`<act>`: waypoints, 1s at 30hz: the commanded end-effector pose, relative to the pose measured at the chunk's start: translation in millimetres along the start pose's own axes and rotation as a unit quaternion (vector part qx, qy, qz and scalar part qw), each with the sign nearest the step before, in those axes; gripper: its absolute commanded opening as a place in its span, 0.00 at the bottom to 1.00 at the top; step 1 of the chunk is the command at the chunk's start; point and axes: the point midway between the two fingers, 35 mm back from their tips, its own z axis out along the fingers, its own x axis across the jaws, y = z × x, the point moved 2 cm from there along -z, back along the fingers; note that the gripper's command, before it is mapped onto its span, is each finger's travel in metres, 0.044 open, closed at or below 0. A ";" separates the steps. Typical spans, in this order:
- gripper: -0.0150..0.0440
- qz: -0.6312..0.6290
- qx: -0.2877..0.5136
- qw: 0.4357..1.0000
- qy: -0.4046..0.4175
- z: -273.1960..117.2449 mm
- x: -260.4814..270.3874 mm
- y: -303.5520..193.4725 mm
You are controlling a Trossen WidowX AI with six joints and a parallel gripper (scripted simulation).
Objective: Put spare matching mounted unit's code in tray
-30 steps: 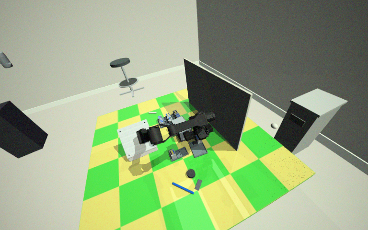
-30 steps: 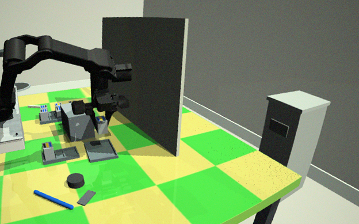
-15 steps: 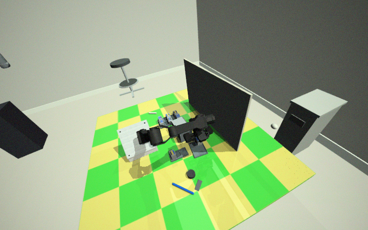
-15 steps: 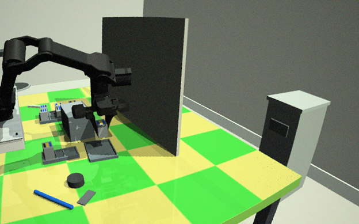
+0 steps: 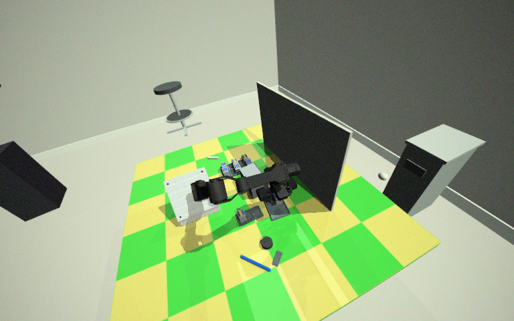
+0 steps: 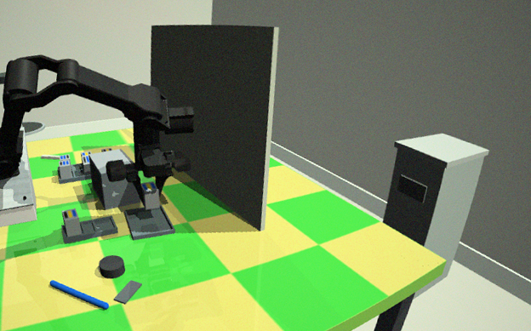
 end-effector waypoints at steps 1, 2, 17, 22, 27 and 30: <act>0.25 -0.002 0.002 1.000 -0.001 4.4 -1.8 -0.9; 0.25 -0.002 0.002 1.000 -0.001 5.3 -1.9 -0.8; 0.25 -0.003 0.000 1.000 -0.001 18.4 -4.4 0.4; 0.25 -0.003 -0.001 1.000 -0.001 22.8 -5.3 0.8; 0.25 -0.003 -0.002 1.000 -0.001 27.1 -6.3 1.3; 0.25 -0.003 -0.003 1.000 -0.001 29.6 -7.0 1.6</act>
